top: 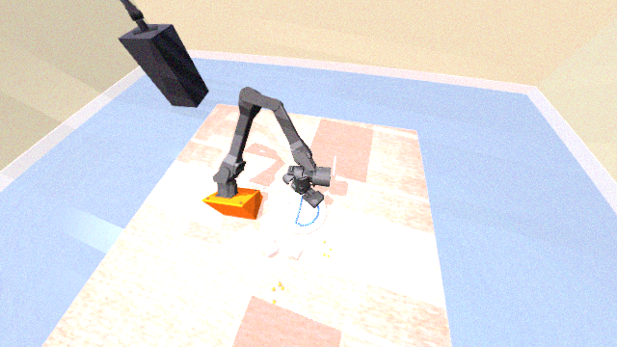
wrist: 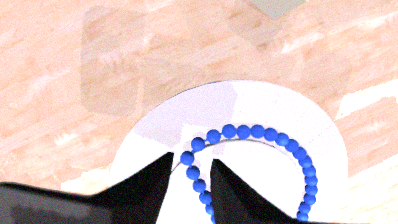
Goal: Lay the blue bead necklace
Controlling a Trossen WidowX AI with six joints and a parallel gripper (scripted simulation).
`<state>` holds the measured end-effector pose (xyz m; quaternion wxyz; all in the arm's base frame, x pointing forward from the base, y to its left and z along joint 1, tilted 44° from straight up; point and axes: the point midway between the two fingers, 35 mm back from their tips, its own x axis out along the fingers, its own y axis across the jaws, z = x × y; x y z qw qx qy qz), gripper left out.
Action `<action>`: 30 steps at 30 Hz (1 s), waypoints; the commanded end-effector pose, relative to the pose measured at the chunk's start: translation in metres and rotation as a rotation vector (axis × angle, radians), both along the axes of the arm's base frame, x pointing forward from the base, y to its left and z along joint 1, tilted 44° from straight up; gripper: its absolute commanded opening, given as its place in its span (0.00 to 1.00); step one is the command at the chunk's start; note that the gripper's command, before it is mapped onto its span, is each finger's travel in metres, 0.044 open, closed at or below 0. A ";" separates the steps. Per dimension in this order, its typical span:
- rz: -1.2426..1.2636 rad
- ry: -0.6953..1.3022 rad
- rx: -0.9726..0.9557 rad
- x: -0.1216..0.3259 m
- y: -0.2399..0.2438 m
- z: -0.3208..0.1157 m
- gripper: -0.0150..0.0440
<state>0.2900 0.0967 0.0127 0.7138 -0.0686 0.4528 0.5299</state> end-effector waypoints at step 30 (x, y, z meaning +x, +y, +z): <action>-0.001 0.005 0.002 -0.002 0.006 -0.007 0.25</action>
